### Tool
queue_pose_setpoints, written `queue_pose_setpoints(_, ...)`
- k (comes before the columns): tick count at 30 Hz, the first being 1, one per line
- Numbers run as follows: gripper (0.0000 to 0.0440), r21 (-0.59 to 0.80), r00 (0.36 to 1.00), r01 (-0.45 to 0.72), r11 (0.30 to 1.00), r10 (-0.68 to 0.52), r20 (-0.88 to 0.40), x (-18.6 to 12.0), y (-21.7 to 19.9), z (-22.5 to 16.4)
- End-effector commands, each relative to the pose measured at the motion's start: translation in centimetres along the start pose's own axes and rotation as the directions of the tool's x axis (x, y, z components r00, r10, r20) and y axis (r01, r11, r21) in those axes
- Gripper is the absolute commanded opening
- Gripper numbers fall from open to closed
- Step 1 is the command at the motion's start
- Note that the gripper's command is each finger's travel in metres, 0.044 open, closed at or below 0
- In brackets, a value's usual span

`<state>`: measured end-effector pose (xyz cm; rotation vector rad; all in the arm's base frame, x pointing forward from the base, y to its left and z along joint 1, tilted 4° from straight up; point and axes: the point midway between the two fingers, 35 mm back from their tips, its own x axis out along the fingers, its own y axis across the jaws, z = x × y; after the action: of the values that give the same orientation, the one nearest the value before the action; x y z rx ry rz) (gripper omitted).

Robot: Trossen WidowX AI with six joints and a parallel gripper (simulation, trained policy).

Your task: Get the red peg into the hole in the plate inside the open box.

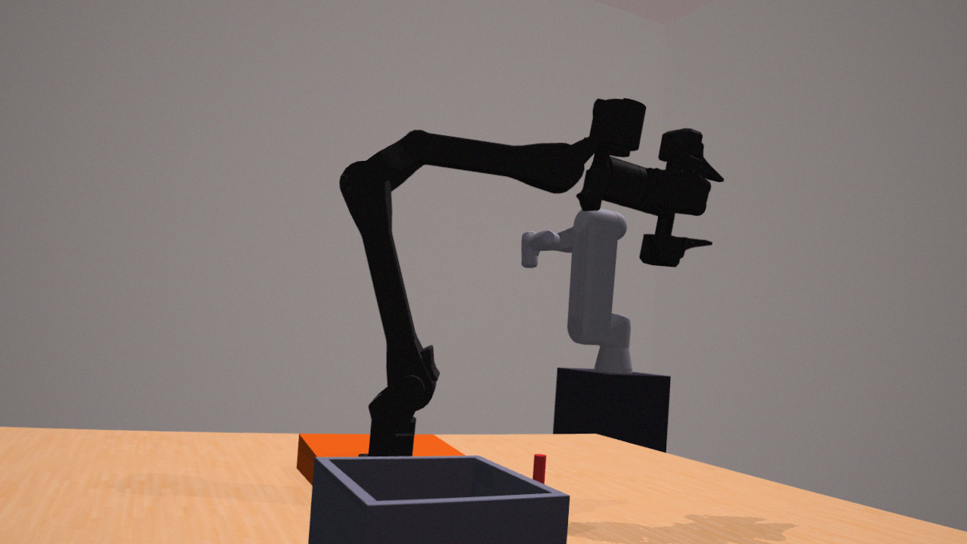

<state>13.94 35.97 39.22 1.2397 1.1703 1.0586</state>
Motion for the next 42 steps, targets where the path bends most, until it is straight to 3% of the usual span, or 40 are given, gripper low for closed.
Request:
queue_pose_setpoints(1,0.044,-0.012,0.992,0.087,0.996,-0.086,0.087,-0.6,-2.4,2.4)
queue_pose_setpoints(10,0.044,0.036,0.907,0.323,0.946,-0.32,0.273,-3.7,-8.7,7.7)
queue_pose_setpoints(19,0.044,0.168,0.74,0.537,0.827,-0.557,0.376,-8.4,-14.8,10.9)
queue_pose_setpoints(31,0.044,0.411,0.449,0.718,0.562,-0.824,0.345,-15.6,-22.0,11.3)
queue_pose_setpoints(42,0.044,0.601,0.217,0.74,0.303,-0.953,0.212,-20.6,-26.8,9.3)
